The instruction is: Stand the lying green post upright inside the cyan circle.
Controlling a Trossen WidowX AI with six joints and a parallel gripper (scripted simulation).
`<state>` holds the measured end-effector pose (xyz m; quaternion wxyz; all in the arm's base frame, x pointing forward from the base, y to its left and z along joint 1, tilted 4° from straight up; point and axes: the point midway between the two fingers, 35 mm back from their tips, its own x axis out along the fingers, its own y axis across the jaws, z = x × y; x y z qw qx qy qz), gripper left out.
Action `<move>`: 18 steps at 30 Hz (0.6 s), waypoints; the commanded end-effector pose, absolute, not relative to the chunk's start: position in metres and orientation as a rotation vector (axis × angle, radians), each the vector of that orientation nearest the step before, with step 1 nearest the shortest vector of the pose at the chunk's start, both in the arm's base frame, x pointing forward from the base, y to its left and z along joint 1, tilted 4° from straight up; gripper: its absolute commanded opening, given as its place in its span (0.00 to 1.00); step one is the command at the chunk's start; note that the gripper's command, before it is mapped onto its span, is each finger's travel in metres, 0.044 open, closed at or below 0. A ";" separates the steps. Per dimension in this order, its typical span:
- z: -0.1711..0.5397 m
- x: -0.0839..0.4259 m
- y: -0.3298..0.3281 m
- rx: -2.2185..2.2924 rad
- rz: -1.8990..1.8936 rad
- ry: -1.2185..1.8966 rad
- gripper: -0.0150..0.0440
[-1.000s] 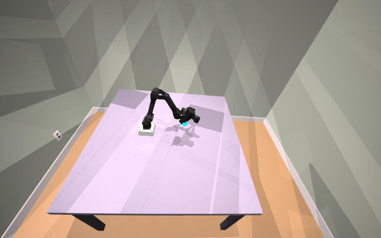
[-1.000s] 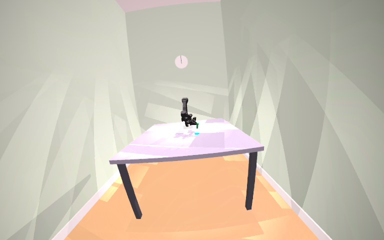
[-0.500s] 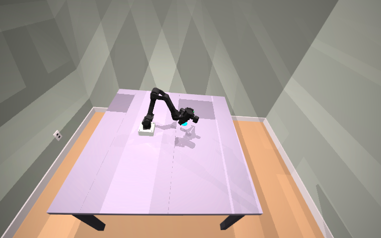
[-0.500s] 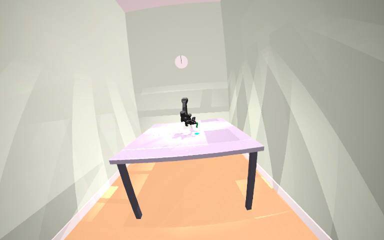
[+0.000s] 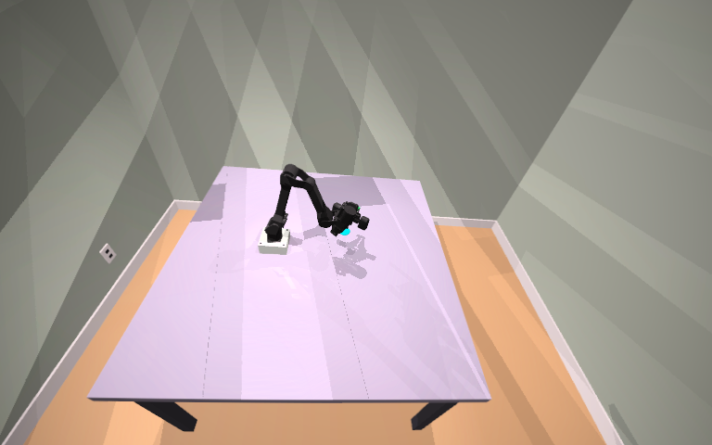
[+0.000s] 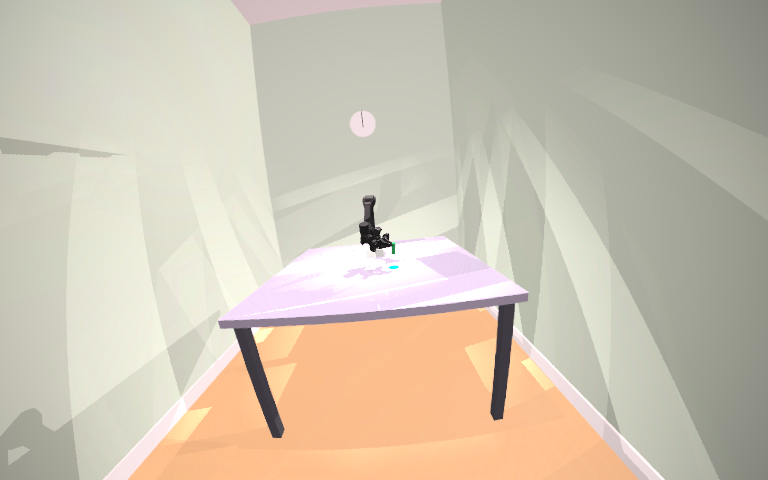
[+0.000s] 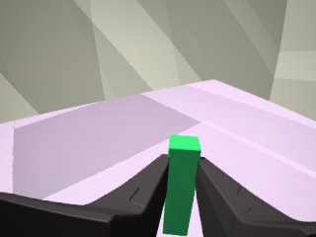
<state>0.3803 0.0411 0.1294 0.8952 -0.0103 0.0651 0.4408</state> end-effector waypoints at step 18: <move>0.133 0.355 0.039 -0.025 0.973 0.059 0.29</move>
